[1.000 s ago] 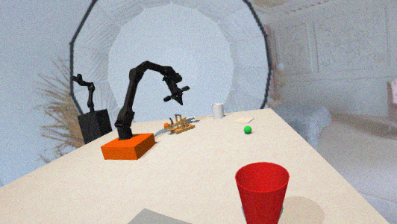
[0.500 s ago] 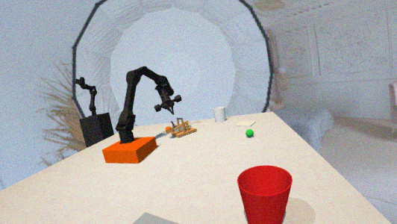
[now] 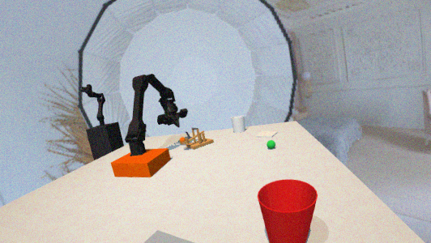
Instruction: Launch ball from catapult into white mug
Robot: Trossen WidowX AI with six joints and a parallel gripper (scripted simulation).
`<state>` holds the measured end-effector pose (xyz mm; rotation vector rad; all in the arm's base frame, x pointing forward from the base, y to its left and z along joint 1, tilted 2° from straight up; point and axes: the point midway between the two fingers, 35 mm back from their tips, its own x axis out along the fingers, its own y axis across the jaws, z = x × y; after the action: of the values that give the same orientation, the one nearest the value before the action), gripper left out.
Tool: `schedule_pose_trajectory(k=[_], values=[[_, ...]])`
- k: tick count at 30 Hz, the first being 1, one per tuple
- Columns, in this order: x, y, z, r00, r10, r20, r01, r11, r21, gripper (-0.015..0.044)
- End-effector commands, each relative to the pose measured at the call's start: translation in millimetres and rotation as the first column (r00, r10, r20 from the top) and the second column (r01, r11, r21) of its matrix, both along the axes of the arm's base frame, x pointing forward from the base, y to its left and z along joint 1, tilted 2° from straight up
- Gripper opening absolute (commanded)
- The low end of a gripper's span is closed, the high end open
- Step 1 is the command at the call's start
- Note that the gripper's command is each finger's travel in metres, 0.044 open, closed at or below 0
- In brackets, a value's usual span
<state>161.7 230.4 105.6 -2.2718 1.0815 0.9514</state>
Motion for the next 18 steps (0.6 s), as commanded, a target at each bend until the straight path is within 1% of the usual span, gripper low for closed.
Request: schedule_pose_trajectory(k=[1, 8, 18], values=[[-5.2, -8.4, 1.1, 0.999, 0.052, -0.005, -0.053, 0.997, -0.062, 0.0], [-5.1, -8.2, 0.0, 0.999, 0.052, -0.005, -0.053, 0.997, -0.062, 0.0], [-3.8, -5.3, -15.7, 0.999, 0.052, -0.005, -0.053, 0.997, -0.061, 0.0]])
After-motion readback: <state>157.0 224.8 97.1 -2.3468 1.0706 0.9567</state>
